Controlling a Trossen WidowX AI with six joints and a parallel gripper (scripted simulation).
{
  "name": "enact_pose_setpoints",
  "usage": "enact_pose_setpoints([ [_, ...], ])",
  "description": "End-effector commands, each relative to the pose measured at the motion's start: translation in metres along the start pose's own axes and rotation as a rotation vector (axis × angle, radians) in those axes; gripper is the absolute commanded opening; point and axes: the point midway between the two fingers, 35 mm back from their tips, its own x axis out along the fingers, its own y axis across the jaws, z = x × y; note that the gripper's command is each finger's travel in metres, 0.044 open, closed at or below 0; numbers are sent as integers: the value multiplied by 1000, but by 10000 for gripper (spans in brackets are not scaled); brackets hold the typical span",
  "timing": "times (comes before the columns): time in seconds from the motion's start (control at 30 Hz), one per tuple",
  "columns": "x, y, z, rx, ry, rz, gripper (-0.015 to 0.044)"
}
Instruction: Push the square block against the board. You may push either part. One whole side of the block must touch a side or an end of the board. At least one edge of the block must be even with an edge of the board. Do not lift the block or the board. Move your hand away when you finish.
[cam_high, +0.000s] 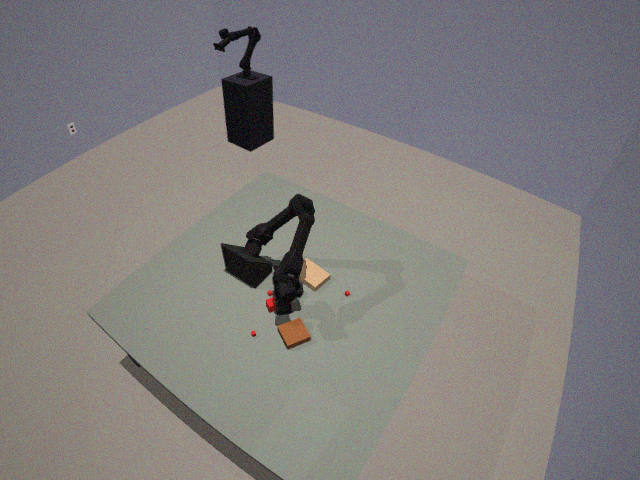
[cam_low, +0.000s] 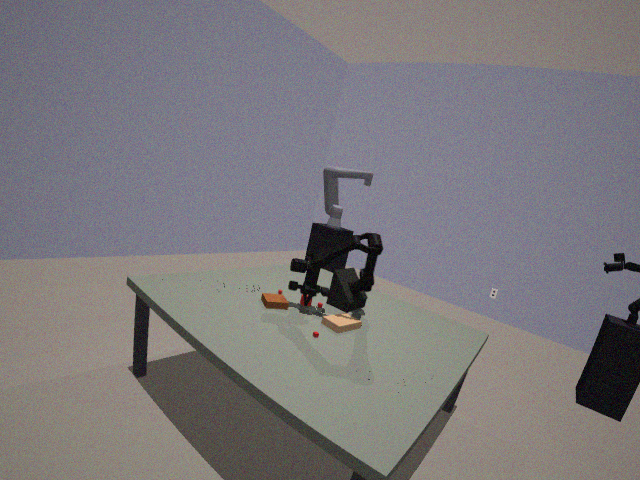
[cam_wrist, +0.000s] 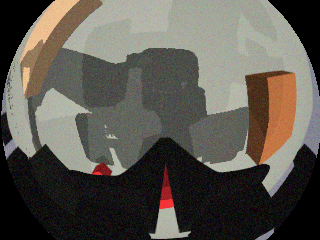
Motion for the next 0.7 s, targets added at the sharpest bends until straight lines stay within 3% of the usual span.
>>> enact_pose_setpoints([
  [0.0,0,0,-9,2,6,0,0],
  [0.67,1,2,-38,2,6,2,0],
])
